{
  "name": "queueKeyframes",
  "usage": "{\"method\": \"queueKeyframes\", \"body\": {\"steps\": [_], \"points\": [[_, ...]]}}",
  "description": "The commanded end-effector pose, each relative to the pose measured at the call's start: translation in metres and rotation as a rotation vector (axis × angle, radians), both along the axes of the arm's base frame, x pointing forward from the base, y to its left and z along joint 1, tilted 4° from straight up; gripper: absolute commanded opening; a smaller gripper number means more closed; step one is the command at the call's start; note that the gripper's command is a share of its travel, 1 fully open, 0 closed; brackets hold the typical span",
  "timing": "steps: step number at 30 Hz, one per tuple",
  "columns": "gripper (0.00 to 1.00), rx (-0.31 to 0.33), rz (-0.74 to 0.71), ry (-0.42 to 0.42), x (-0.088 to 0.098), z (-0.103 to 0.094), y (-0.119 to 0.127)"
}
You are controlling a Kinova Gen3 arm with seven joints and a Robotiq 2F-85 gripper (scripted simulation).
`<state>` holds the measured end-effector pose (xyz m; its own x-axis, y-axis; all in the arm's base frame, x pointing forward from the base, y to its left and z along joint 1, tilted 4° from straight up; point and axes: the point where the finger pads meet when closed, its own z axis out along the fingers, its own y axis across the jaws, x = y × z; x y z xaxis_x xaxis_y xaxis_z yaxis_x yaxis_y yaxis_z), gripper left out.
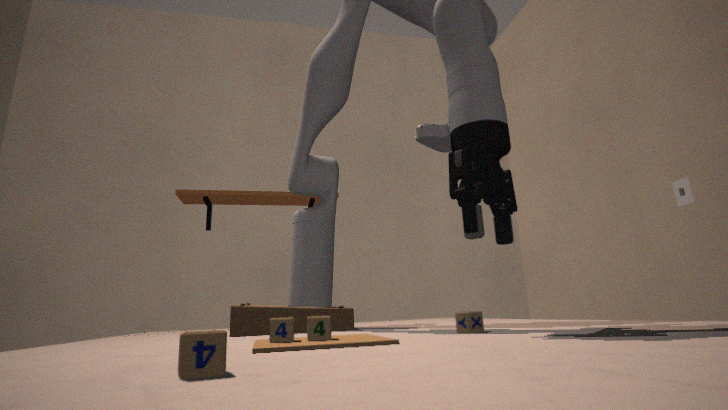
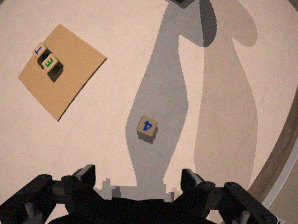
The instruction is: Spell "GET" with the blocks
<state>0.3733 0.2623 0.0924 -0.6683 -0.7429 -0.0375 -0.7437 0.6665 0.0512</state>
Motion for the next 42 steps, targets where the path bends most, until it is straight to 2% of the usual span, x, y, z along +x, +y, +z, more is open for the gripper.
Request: {"method": "queueKeyframes", "body": {"steps": [1, 9, 42], "points": [[1.0, 0.004, 0.014, -0.022, -0.0029, 0.0039, 0.0102], [1.0, 0.009, 0.016, -0.035, -0.0039, 0.0054, 0.017], [1.0, 0.009, 0.016, -0.036, -0.0039, 0.0055, 0.0172]]}}
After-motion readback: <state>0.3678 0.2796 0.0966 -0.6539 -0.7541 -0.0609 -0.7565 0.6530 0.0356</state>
